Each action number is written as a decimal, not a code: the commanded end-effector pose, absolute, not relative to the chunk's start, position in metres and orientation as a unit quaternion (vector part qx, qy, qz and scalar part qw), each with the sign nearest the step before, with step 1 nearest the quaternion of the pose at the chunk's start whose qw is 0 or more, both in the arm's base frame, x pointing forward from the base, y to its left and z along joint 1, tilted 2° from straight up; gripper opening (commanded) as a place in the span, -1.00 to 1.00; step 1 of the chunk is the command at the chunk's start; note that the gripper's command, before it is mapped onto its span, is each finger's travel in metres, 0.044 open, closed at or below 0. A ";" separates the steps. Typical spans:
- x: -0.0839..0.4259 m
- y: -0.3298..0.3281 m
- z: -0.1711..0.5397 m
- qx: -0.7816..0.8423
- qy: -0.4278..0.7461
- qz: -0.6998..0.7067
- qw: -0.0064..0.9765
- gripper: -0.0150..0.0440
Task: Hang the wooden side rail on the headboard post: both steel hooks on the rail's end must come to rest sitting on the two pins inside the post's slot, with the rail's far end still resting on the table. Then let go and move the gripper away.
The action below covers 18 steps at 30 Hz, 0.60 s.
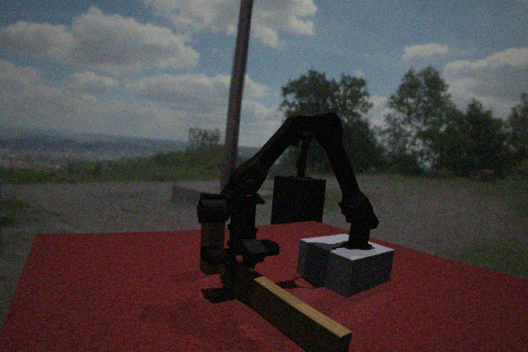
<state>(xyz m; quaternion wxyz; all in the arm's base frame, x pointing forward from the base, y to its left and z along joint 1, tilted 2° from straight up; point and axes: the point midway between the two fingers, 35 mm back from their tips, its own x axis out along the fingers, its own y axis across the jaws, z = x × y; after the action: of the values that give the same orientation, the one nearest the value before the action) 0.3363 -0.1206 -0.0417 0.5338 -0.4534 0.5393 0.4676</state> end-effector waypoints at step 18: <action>0.340 -0.122 -0.032 -0.458 0.535 0.463 0.538 -0.49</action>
<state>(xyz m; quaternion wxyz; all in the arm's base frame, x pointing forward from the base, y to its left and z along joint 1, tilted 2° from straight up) 0.3361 -0.1205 -0.0389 0.5337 -0.4531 0.5394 0.4679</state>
